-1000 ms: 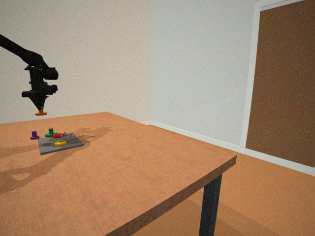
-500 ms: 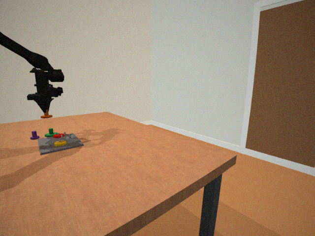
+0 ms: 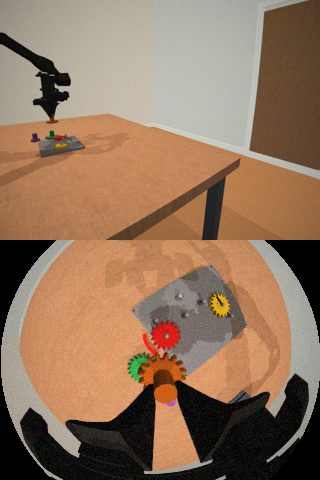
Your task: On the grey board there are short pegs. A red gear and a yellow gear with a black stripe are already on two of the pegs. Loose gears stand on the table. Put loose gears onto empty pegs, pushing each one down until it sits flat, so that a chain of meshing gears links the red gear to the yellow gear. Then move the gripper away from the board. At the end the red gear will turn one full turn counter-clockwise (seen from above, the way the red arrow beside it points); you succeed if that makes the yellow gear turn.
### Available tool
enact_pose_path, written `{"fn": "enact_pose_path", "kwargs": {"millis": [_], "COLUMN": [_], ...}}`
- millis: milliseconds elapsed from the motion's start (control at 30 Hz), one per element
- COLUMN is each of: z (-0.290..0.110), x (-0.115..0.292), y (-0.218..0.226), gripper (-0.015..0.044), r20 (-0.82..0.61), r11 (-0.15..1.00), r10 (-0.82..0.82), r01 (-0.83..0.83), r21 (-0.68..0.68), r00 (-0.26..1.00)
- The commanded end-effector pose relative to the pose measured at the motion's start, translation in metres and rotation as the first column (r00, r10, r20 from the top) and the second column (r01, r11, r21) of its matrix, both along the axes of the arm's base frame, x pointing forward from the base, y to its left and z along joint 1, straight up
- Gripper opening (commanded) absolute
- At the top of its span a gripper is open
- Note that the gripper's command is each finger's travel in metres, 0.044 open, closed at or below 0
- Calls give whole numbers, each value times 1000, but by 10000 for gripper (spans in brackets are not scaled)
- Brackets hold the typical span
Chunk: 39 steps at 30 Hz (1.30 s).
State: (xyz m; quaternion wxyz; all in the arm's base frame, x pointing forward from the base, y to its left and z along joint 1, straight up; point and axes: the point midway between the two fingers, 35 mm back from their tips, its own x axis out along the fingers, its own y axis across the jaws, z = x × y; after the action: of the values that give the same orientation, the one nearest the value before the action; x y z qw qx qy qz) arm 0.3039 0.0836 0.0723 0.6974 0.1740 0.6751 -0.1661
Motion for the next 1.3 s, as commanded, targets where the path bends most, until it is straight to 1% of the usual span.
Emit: {"fn": "enact_pose_path", "kwargs": {"millis": [0, 1033, 1267], "z": [-3, -32, -31], "x": [6, 34, 36], "y": [-9, -78, -80], "gripper": [0, 0, 0], "r20": [4, 3, 3], "r11": [1000, 1000, 1000], "r10": [8, 31, 31], "r01": [-8, -31, -31], "r21": [2, -3, -3], "r00": [1000, 1000, 1000]}}
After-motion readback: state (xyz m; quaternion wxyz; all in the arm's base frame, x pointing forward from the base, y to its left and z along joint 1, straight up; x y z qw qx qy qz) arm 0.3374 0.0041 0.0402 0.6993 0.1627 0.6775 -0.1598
